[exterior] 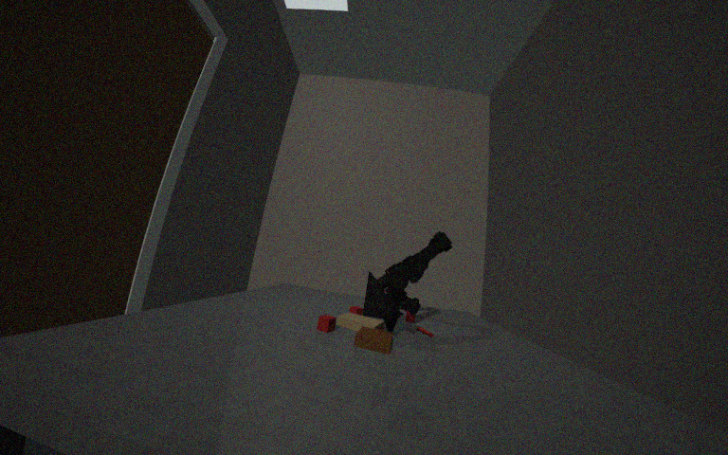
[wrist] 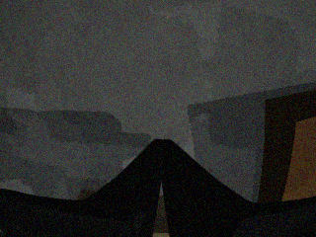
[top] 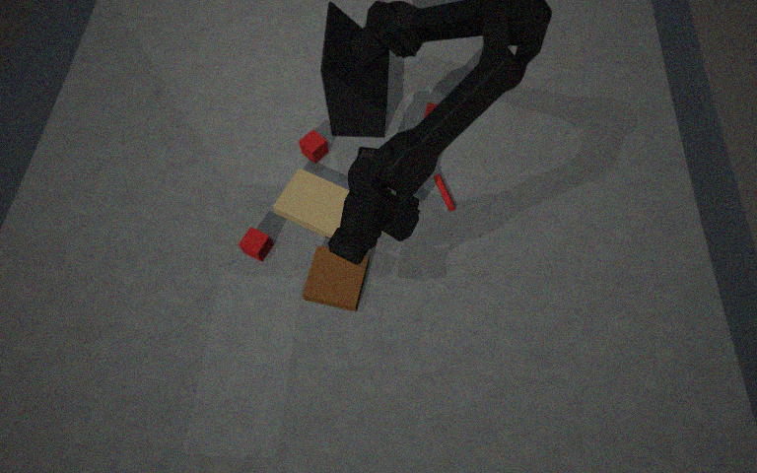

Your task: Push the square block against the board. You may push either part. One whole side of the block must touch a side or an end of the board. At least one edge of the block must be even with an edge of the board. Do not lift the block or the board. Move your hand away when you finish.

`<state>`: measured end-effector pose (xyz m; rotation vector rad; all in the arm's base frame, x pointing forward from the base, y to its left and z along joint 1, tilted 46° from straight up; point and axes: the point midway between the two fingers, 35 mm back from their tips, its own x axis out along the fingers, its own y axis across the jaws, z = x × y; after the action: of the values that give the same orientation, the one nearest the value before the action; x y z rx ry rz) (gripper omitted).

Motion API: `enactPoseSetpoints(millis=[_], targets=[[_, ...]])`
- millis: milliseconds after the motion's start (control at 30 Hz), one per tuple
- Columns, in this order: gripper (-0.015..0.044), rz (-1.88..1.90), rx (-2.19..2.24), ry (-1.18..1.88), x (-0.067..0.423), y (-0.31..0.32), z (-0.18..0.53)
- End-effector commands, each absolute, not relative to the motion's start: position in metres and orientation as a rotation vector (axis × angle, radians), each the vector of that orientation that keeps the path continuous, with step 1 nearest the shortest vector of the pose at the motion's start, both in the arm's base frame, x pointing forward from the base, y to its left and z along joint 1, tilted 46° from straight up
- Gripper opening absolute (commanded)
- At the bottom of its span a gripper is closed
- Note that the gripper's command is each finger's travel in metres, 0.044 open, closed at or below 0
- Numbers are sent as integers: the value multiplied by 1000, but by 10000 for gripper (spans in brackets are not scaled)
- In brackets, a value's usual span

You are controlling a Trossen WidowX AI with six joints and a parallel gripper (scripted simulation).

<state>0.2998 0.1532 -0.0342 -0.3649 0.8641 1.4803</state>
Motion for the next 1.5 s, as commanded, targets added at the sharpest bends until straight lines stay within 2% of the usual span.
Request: enactPoseSetpoints(millis=[0,267,433,600,1467], targets=[[0,1482,-367,866,301,158,-30],[0,1483,-366,865,304,167,-22],[0,1482,-368,866,311,126,11],[0,1479,-363,870,311,124,13],[0,944,267,1412,321,74,-32]])
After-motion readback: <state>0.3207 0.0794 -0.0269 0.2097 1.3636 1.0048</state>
